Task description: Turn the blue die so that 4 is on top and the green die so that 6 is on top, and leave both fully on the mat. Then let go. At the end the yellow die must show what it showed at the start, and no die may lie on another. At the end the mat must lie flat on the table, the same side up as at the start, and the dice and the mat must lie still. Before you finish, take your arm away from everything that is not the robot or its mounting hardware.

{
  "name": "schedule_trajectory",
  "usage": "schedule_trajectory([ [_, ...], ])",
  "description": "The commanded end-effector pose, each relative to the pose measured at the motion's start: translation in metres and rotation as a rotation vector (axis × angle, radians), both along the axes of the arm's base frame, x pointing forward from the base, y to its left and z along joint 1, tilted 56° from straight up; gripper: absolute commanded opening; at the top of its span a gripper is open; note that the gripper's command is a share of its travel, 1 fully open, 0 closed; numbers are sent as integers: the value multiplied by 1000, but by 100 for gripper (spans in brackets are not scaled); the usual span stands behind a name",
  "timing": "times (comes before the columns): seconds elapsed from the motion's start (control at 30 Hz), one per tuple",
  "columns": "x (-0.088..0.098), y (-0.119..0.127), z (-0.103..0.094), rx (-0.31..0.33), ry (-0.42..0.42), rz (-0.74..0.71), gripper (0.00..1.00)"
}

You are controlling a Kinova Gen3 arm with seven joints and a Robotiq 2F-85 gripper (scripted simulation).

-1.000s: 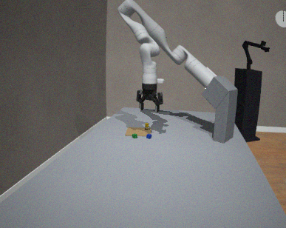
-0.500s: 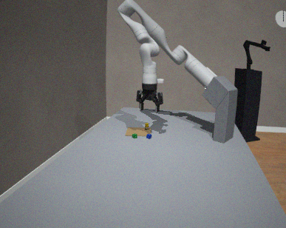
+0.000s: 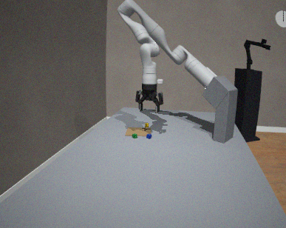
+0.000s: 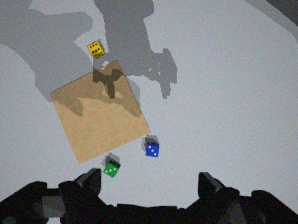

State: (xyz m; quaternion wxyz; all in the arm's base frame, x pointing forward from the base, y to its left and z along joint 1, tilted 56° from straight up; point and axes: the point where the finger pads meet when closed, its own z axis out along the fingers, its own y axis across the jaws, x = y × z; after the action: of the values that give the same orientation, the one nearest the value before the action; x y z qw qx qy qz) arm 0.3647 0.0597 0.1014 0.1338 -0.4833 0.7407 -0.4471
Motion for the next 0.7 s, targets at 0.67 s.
schedule_trajectory([
  [0.67,10,0,-6,-303,246,291,100],
])
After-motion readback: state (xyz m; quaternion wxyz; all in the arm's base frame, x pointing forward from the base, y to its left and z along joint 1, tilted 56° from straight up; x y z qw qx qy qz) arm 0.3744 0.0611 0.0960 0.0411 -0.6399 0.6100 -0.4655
